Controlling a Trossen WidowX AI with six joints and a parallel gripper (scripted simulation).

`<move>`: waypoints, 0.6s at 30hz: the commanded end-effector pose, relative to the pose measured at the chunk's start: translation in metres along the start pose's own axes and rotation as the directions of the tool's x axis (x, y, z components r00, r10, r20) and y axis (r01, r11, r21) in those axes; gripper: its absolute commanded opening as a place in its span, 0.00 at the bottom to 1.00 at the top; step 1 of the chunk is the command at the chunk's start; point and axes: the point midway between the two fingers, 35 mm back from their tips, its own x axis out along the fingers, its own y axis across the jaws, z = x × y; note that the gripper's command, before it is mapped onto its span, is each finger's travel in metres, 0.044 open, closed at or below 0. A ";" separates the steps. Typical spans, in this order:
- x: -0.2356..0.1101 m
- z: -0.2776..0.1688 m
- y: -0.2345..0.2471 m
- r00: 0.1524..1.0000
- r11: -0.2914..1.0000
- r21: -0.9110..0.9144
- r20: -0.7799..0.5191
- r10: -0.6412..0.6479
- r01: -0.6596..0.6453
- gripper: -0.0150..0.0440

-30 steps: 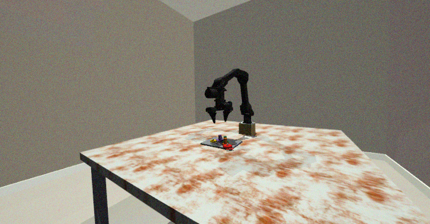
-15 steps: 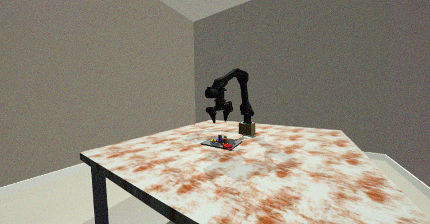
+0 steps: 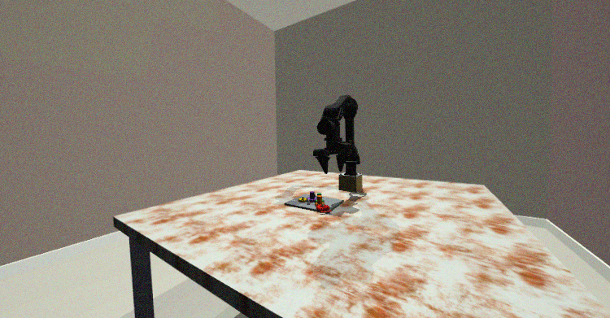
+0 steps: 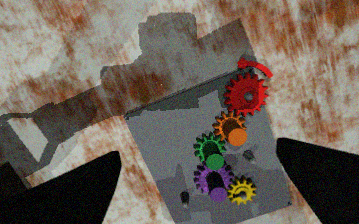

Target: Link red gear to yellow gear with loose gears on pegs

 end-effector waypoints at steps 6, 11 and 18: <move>-0.012 0.095 0.065 1.000 0.999 -0.028 0.012 0.024 -0.024 1.00; -0.021 0.142 0.120 1.000 1.000 0.009 0.002 0.023 -0.023 1.00; -0.028 0.166 0.163 1.000 0.999 0.034 -0.003 0.021 -0.021 1.00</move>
